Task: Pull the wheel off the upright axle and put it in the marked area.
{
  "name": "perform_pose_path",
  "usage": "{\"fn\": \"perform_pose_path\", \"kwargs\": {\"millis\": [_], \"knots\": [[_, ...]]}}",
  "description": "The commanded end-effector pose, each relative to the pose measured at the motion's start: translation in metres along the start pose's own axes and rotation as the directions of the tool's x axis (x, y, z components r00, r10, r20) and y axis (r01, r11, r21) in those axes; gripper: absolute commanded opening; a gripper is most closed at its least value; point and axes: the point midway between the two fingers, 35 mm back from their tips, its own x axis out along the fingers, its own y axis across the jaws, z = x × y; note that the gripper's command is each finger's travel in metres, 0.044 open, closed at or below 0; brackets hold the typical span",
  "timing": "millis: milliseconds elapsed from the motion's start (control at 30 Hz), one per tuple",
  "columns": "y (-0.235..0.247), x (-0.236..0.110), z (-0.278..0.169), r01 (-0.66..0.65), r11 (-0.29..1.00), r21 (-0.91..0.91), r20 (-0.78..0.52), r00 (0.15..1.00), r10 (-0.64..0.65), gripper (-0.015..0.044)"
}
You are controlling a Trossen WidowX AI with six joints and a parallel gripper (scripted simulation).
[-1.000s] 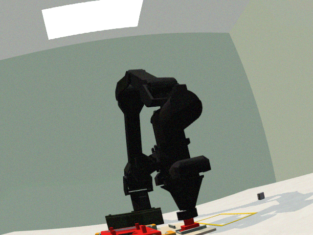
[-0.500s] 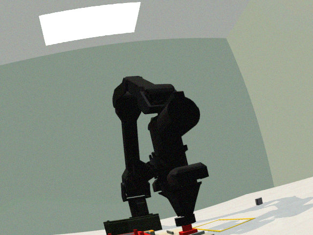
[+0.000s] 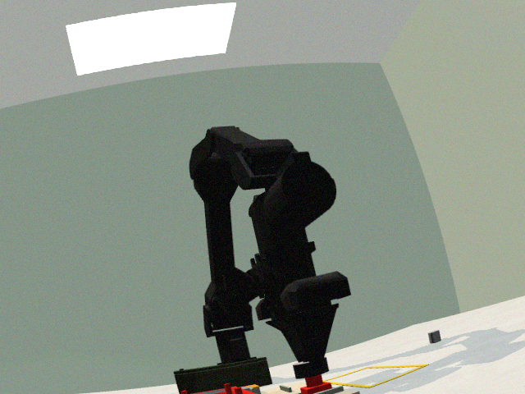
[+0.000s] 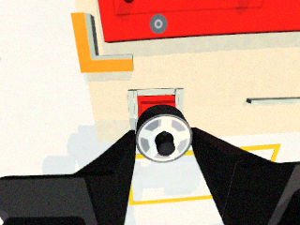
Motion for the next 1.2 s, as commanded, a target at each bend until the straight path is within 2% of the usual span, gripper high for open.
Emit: {"fn": "perform_pose_path", "kwargs": {"millis": [0, 1167], "knots": [[-0.001, -0.011, 0.0, -0.009, 1.0, 0.001, 0.002, 1.0, 0.009, 0.0], [-0.001, -0.023, 0.0, -0.013, 1.0, 0.002, 0.003, 1.0, 0.013, 0.0]]}}
